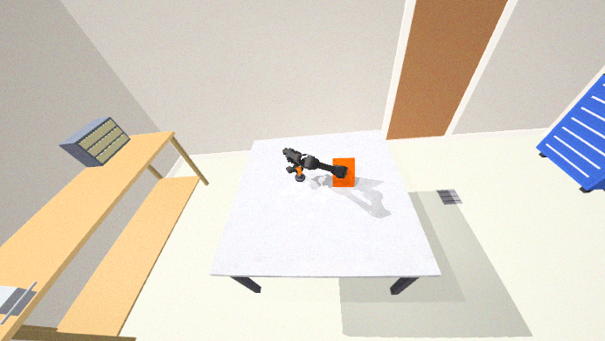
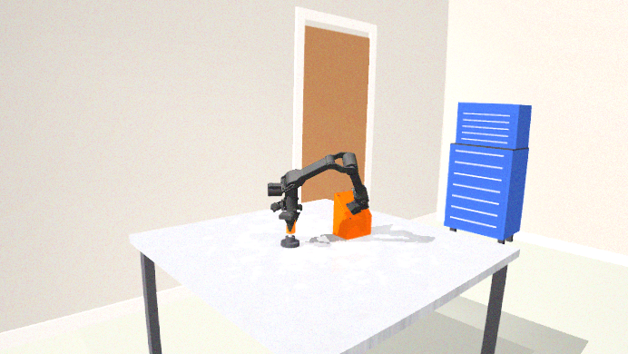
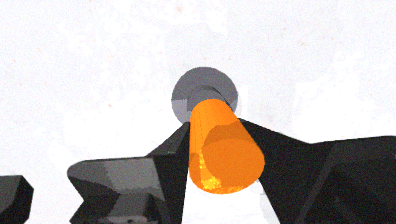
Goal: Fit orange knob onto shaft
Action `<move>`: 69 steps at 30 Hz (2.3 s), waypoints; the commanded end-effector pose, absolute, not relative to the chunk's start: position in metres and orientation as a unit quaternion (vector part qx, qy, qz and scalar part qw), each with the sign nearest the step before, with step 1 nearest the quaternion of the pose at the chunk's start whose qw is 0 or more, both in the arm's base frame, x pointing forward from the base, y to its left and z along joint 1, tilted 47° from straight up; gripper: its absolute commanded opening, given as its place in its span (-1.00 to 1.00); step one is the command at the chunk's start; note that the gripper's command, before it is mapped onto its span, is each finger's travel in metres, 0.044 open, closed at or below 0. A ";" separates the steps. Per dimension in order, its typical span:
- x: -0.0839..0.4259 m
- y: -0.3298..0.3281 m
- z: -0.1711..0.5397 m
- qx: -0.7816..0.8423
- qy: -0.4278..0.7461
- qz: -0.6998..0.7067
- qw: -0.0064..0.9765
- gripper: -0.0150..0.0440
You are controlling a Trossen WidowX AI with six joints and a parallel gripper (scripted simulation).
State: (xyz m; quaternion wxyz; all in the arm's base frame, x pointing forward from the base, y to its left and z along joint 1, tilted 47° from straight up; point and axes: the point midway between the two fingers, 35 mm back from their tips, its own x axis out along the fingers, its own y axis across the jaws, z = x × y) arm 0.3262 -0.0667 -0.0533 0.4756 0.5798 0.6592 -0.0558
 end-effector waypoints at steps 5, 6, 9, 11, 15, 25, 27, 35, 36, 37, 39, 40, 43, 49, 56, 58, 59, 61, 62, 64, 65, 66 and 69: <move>0.328 -0.070 -0.049 0.548 0.659 -0.014 0.514 -0.49; 0.329 -0.070 -0.049 0.537 0.659 0.000 0.526 -0.49; 0.330 -0.070 -0.048 0.526 0.659 0.014 0.537 -0.49; 0.331 -0.070 -0.049 0.526 0.659 0.014 0.537 -0.49; 0.334 -0.070 -0.050 0.526 0.659 0.014 0.537 -0.49; 0.336 -0.068 -0.054 0.526 0.659 0.014 0.537 -0.49; 0.336 -0.068 -0.054 0.526 0.659 0.014 0.537 -0.49; 0.335 -0.071 -0.051 0.526 0.659 0.014 0.537 -0.49; 0.335 -0.071 -0.051 0.524 0.659 0.017 0.539 -0.49; 0.335 -0.071 -0.051 0.519 0.659 0.022 0.544 -0.49; 0.335 -0.072 -0.050 0.502 0.658 0.042 0.560 -0.49; 0.334 -0.072 -0.050 0.491 0.657 0.055 0.569 -0.49; 0.332 -0.071 -0.049 0.467 0.654 0.082 0.589 -0.49; 0.331 -0.069 -0.050 0.467 0.654 0.082 0.589 -0.49; 0.329 -0.067 -0.053 0.467 0.654 0.082 0.589 -0.49; 0.328 -0.067 -0.053 0.467 0.654 0.082 0.589 -0.49; 0.327 -0.067 -0.053 0.467 0.654 0.082 0.589 -0.49; 0.326 -0.067 -0.053 0.467 0.654 0.082 0.589 -0.49; 0.326 -0.067 -0.053 0.467 0.654 0.082 0.589 -0.49; 0.326 -0.066 -0.054 0.467 0.654 0.082 0.589 -0.49; 0.327 -0.066 -0.054 0.467 0.654 0.082 0.589 -0.49; 0.327 -0.067 -0.054 0.467 0.654 0.082 0.589 -0.49; 0.328 -0.066 -0.054 0.467 0.654 0.082 0.589 -0.49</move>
